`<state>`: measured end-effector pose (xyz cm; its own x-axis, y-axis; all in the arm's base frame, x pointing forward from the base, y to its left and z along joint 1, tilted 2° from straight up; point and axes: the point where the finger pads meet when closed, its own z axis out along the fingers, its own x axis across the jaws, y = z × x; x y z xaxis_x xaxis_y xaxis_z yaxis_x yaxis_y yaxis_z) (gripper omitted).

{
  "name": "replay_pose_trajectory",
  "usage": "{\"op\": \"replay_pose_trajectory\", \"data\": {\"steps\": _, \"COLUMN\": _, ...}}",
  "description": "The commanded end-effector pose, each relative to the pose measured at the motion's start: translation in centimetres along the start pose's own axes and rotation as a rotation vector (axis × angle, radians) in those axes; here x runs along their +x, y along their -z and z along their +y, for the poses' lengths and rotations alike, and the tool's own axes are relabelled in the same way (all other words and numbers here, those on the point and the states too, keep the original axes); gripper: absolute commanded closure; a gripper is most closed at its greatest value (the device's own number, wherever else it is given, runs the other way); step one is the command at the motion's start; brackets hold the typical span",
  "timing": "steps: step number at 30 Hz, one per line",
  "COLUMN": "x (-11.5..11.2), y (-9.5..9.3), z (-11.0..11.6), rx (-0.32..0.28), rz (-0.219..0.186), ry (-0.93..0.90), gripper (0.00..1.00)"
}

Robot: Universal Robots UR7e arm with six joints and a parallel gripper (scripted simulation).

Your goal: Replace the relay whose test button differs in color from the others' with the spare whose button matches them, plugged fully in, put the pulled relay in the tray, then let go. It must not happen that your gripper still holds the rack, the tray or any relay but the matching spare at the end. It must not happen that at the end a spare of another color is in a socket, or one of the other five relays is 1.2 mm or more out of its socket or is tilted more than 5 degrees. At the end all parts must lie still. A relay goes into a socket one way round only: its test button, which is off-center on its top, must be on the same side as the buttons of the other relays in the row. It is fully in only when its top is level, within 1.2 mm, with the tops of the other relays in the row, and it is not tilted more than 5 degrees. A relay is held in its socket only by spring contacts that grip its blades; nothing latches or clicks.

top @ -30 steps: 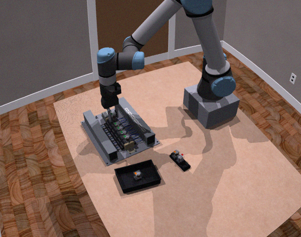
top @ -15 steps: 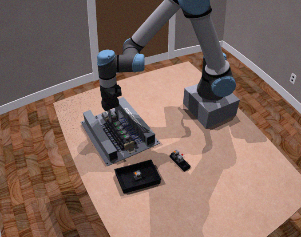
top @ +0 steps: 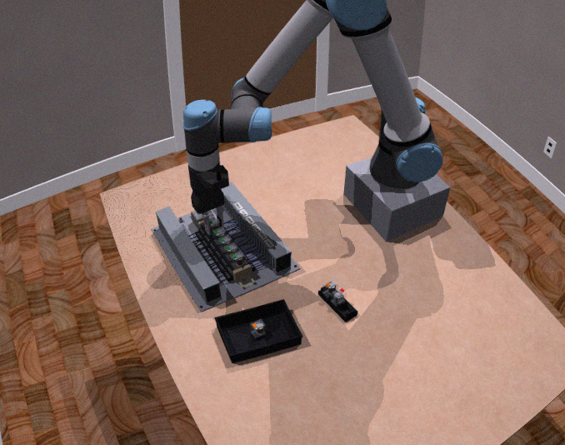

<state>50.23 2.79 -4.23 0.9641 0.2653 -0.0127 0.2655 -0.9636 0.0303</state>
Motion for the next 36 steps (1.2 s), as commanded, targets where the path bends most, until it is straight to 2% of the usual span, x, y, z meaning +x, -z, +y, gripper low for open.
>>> {"op": "replay_pose_trajectory", "data": {"steps": 1, "x": 0.06, "y": 0.00, "z": 0.03, "rx": -0.001, "rz": 0.002, "ry": 0.000, "gripper": 1.00}}
{"op": "replay_pose_trajectory", "data": {"steps": 36, "x": 0.07, "y": 0.37, "z": 0.04, "rx": -0.001, "rz": 0.002, "ry": 0.000, "gripper": 1.00}}
